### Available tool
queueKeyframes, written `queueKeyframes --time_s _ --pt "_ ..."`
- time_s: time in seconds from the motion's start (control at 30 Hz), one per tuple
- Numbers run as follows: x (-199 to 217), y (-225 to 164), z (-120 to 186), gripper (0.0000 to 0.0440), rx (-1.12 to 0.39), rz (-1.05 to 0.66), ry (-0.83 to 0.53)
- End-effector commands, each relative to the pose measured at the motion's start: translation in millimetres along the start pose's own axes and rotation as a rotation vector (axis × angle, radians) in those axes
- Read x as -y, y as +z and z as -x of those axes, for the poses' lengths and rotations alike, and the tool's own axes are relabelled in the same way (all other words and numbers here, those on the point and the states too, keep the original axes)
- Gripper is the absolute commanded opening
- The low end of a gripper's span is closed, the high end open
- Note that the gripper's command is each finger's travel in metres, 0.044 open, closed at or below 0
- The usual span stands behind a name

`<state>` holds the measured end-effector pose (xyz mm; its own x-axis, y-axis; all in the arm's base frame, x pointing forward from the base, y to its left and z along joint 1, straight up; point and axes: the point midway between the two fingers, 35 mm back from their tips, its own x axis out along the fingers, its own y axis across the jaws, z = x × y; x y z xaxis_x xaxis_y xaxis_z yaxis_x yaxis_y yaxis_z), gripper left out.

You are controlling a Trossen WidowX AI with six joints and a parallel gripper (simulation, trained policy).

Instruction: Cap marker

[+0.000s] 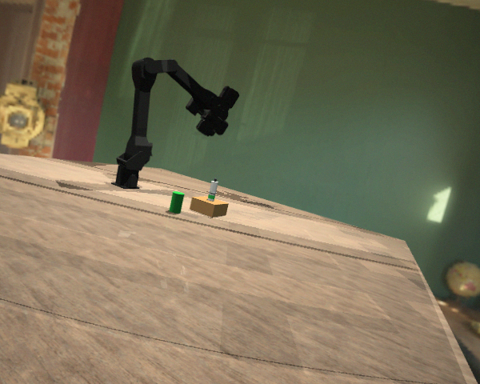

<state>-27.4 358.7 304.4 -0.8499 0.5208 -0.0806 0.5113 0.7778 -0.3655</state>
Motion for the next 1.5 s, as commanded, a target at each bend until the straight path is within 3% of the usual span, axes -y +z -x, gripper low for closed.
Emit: queueKeyframes --time_s 0.0,1.47 --pt "-1 -5 8 0.0323 -0.004 -0.018 0.032" --pt "-19 9 127 0.0322 -0.094 -0.532 0.451"
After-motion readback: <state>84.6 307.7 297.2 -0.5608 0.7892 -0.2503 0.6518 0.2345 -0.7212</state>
